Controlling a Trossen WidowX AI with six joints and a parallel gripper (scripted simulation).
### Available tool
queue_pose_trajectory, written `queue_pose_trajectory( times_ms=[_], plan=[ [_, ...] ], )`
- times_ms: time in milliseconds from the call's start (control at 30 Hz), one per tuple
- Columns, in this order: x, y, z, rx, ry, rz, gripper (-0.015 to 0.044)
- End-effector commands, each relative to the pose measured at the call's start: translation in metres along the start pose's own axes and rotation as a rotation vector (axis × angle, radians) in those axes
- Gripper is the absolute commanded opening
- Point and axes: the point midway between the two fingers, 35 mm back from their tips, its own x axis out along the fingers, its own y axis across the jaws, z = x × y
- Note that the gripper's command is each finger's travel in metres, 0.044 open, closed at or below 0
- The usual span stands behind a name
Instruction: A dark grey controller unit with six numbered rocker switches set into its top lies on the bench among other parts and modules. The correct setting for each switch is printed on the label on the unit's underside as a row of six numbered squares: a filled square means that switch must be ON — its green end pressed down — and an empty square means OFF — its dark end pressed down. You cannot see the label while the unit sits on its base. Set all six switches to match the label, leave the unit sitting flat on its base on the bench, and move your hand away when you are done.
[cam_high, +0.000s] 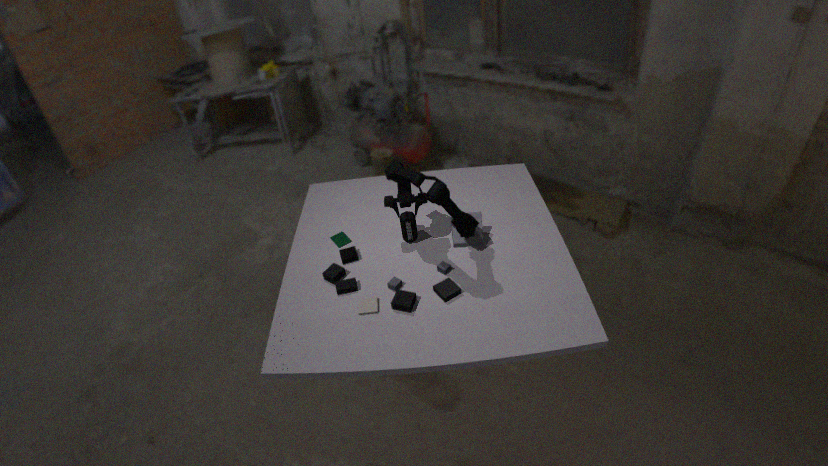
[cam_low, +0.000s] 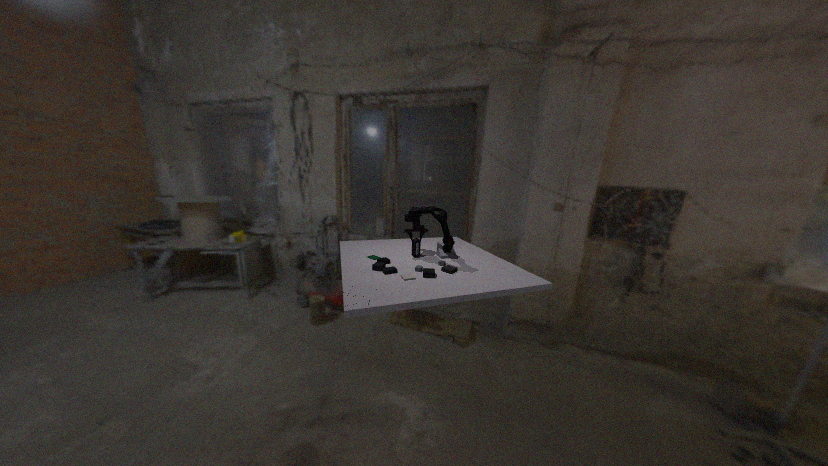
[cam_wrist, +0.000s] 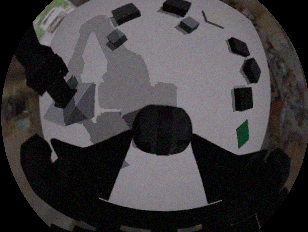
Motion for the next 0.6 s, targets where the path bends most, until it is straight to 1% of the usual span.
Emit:
queue_pose_trajectory(
  times_ms=[0,567],
  plan=[
    [0.003,0.0,-0.005,-0.003,0.017,0.012,0.0338],
    [0.002,-0.001,-0.018,-0.003,0.058,0.012,0.0338]
  ],
)
